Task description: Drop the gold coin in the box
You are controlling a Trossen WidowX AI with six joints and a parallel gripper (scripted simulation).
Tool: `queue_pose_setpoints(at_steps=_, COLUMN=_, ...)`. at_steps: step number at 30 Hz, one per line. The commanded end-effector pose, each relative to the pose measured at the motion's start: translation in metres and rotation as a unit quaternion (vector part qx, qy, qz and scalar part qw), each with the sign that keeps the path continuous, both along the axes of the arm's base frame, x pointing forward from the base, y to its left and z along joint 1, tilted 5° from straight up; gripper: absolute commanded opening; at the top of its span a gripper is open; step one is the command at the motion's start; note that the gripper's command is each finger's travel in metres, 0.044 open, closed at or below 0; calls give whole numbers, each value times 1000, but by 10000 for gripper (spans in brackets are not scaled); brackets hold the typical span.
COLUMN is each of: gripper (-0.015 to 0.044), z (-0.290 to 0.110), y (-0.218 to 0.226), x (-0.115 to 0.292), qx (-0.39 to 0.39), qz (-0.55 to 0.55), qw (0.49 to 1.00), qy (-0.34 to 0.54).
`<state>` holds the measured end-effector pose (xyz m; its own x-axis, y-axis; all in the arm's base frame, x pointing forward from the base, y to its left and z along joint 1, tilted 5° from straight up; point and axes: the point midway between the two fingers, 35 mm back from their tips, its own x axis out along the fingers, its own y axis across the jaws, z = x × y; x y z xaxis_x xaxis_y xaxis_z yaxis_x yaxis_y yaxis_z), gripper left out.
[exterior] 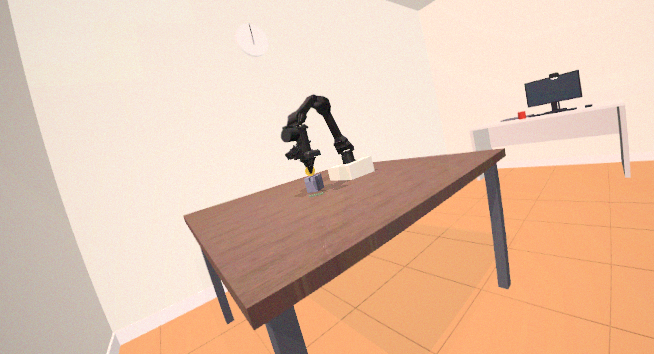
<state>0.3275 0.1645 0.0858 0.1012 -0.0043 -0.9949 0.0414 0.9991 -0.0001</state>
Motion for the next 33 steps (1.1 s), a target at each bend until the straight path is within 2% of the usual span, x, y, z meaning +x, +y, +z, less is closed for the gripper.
queue_pose_setpoints(at_steps=1, gripper=0, z=2, y=0, x=2, qx=-7, qz=63, qw=998, qy=-2)
queue_pose_setpoints(at_steps=18, gripper=0, z=3, y=-2, x=5, qx=-36, qz=342, qw=939, qy=0)
queue_pose_setpoints(at_steps=33, gripper=0, z=4, y=-23, x=-2, qx=-38, qz=352, qw=935, qy=0)
